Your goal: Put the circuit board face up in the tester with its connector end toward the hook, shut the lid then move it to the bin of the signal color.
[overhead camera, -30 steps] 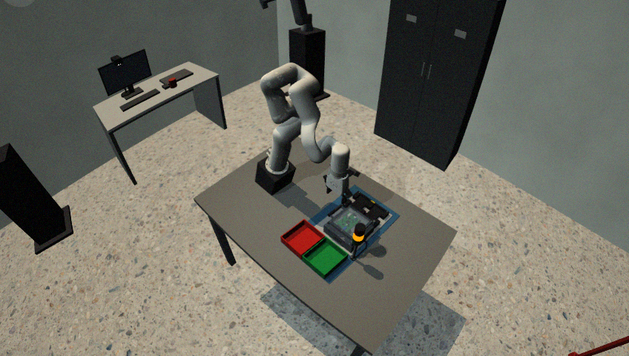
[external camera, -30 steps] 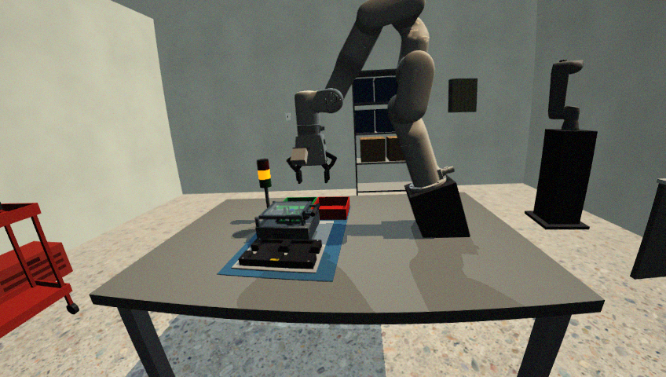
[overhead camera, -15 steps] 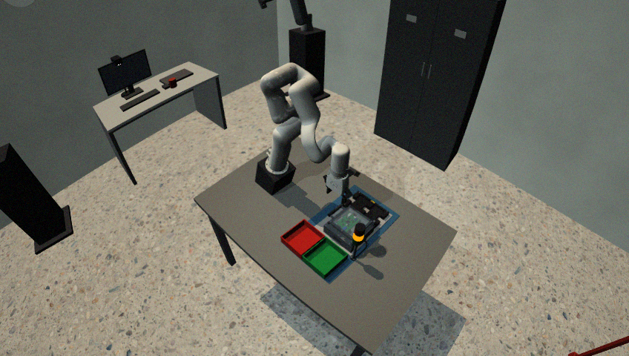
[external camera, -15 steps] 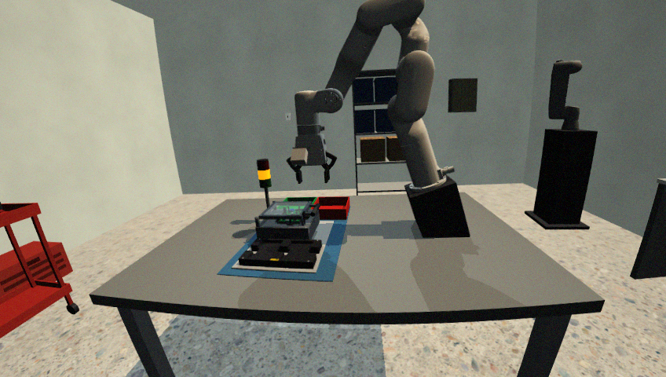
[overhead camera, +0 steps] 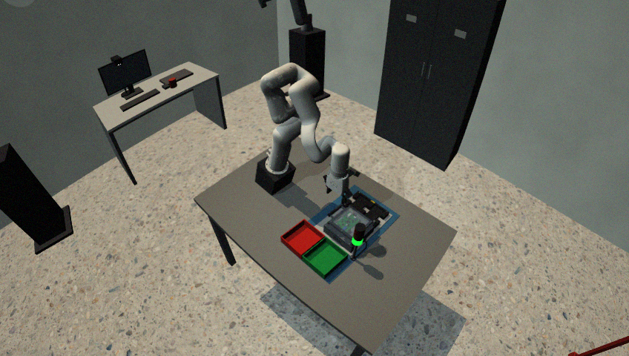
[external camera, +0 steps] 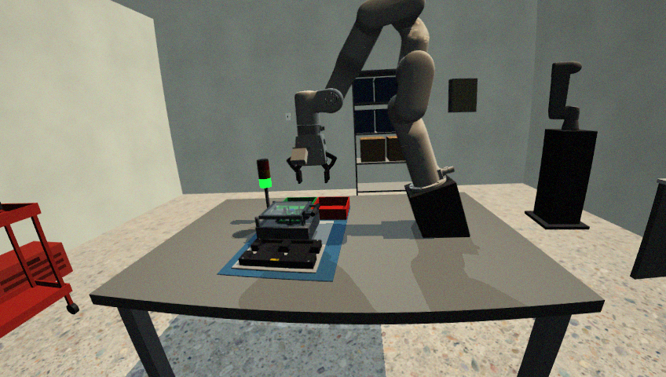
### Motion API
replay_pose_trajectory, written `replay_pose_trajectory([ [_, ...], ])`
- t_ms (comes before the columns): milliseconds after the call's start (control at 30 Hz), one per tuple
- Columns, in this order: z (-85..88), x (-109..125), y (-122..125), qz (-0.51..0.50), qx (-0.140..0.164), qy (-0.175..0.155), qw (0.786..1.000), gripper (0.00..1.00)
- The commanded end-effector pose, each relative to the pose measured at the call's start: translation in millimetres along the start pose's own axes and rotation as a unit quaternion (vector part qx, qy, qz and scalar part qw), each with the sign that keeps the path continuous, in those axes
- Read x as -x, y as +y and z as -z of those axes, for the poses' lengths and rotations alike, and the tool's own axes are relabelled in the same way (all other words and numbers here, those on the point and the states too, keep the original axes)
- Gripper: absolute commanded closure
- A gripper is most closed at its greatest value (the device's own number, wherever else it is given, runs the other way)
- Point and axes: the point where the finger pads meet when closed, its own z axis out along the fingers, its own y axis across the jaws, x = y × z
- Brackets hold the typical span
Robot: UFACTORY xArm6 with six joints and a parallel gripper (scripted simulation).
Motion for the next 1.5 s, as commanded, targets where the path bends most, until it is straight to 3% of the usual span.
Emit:
replay_pose_trajectory([
  [0, 0.9, -0.2, 1.3, 0.0, 0.002, 0.0, 1.0, 0.0],
  [33, 0.9, -0.2, 1.3, 0.0, 0.002, 0.0, 1.0, 0.0],
  [67, 0.9, -0.2, 1.3, 0.0, 0.002, 0.0, 1.0, 1.0],
  [1467, 0.9, -0.2, 1.3, 0.0, 0.002, 0.0, 1.0, 1.0],
])
